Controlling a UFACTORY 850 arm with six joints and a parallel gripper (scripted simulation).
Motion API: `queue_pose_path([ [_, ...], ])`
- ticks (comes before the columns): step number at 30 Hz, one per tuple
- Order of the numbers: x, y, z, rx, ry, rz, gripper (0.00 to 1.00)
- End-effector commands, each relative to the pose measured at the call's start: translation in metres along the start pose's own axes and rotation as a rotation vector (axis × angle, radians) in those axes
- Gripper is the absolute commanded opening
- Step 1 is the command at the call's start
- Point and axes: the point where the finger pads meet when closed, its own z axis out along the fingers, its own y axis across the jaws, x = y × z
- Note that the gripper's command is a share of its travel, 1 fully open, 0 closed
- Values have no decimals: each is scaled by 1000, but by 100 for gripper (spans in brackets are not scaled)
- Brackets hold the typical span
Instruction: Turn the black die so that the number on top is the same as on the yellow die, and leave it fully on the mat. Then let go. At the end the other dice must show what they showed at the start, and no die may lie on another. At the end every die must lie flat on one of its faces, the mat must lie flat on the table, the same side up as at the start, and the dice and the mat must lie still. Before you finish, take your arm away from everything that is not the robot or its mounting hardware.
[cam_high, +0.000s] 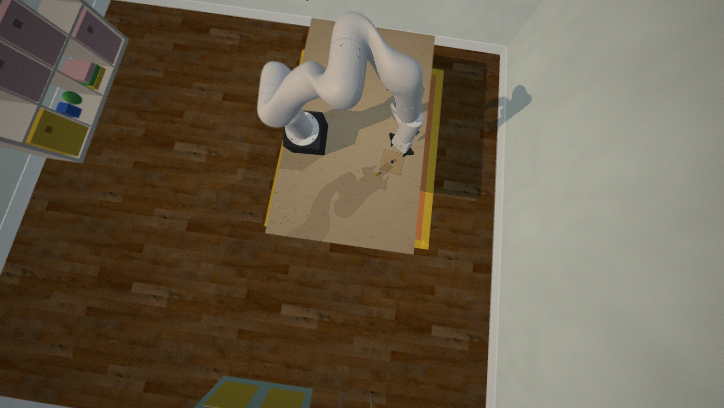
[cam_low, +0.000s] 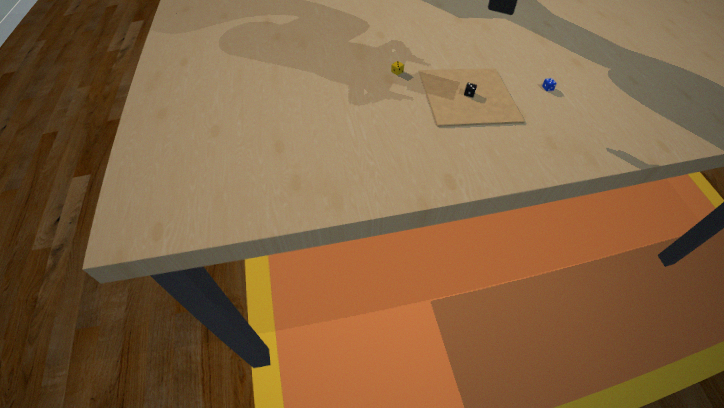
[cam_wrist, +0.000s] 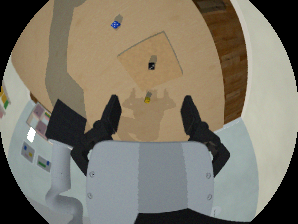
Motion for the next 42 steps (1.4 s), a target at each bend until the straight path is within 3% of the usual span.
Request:
queue_pose_path([
  [1,0,1,-10,0,1,0,100],
  [10,0,1,-22,0,1,0,100],
  [42,0,1,-22,0,1,0,100],
])
